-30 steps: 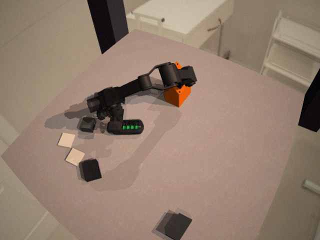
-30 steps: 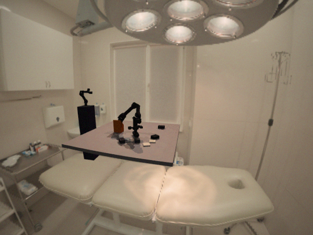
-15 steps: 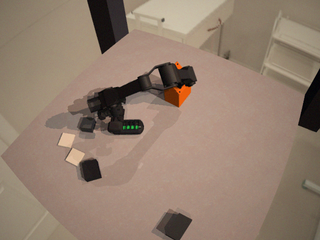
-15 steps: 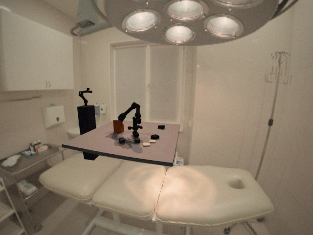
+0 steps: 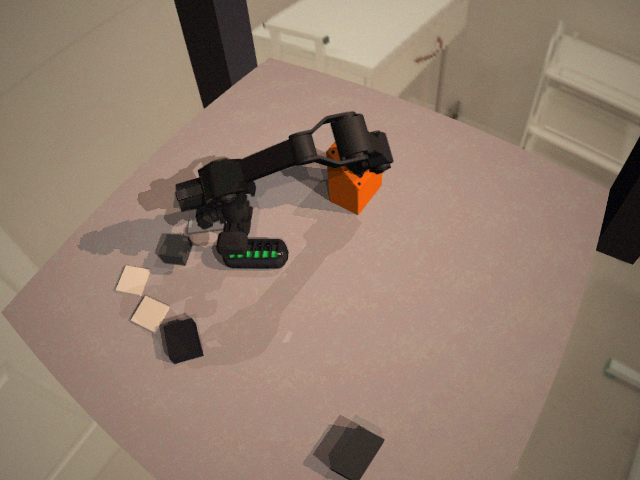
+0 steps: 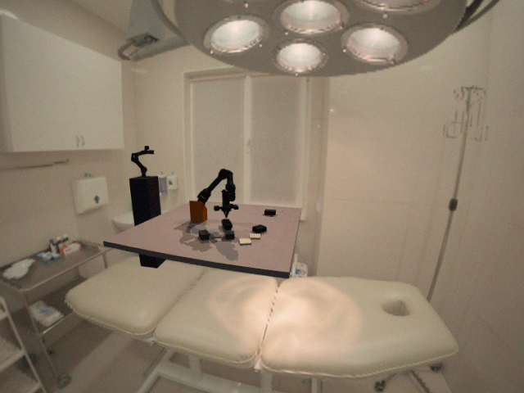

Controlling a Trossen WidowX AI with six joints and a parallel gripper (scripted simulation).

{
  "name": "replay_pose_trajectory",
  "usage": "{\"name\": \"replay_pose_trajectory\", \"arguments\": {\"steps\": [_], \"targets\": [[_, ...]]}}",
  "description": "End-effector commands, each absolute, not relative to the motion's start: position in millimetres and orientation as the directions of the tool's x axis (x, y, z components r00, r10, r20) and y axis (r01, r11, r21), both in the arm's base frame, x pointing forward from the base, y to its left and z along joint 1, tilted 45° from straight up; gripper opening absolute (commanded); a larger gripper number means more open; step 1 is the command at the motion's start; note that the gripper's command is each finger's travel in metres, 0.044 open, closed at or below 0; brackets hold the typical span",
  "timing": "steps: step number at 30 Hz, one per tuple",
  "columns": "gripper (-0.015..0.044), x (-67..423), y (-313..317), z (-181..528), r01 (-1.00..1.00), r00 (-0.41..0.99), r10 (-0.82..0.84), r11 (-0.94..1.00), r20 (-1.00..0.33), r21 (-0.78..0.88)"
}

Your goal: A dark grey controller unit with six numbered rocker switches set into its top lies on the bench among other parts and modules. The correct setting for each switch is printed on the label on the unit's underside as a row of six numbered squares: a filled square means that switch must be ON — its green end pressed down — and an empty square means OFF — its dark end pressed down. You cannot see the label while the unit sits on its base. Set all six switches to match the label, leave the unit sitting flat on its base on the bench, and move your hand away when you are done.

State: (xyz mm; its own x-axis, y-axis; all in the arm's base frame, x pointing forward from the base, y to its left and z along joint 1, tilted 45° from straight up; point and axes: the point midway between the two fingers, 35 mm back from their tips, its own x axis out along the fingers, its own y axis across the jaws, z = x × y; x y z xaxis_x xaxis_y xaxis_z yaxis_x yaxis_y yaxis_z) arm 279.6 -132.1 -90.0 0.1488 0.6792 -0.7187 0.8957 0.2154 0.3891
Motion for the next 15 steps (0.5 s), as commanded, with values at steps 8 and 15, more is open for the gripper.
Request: {"name": "replay_pose_trajectory", "arguments": {"steps": [8, 15], "targets": [[0.0000, 277.9, -122.7, -75.7, 0.900, 0.154, 0.677, 0.205, -0.719, 0.385], [0.0000, 272.3, -122.4, -82.2, 0.896, 0.177, 0.684, 0.187, -0.708, 0.404]]}}
